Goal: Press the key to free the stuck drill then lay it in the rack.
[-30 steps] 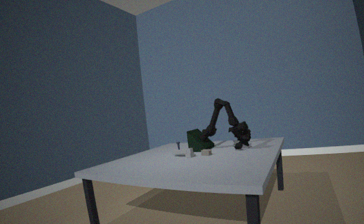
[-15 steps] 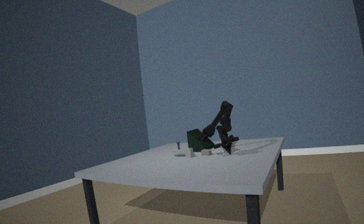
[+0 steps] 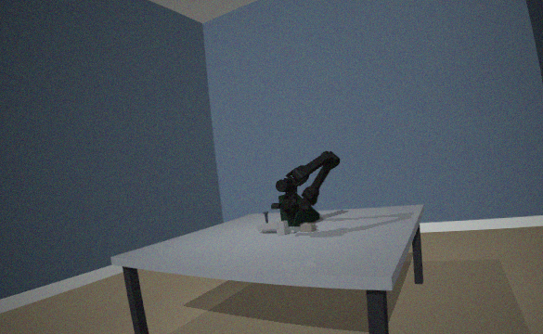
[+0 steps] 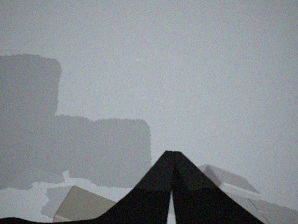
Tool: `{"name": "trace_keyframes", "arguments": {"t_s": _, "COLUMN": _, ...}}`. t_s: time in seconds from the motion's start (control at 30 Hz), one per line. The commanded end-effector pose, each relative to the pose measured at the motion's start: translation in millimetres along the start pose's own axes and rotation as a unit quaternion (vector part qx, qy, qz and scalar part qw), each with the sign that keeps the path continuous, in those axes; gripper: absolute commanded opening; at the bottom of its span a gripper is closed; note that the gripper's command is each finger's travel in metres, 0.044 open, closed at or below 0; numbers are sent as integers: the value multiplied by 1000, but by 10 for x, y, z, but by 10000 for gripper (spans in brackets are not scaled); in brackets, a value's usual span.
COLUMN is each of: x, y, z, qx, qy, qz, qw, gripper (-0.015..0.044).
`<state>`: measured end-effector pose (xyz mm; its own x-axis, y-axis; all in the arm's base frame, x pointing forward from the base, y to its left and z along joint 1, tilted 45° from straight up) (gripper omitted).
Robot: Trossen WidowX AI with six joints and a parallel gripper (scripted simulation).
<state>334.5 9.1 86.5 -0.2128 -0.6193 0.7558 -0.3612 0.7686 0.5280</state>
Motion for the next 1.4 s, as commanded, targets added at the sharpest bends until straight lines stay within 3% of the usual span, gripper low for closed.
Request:
{"name": "trace_keyframes", "arguments": {"t_s": 0.0, "x": 170, "y": -544, "z": 307, "qx": -63, "qy": 26, "qz": 8, "qw": 998, "gripper": 0}}
{"name": "trace_keyframes", "arguments": {"t_s": 0.3, "x": 609, "y": -1422, "z": 1333, "qx": -201, "qy": 52, "qz": -46, "qw": 977, "gripper": 0}}
{"name": "trace_keyframes", "arguments": {"t_s": 1.37, "x": 421, "y": -1413, "z": 1350, "qx": -204, "qy": 52, "qz": -48, "qw": 976, "gripper": 0}}
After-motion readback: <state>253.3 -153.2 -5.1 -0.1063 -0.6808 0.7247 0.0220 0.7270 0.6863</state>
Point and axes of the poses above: the point midway between the two fingers, 35 mm back from their tips, its own x axis back along the fingers, its own y axis across the jaws, z = x × y, the point moved 2 cm from there along x, back along the fingers, and after that the axes turned 13 degrees about x, right-handed, at the moved point
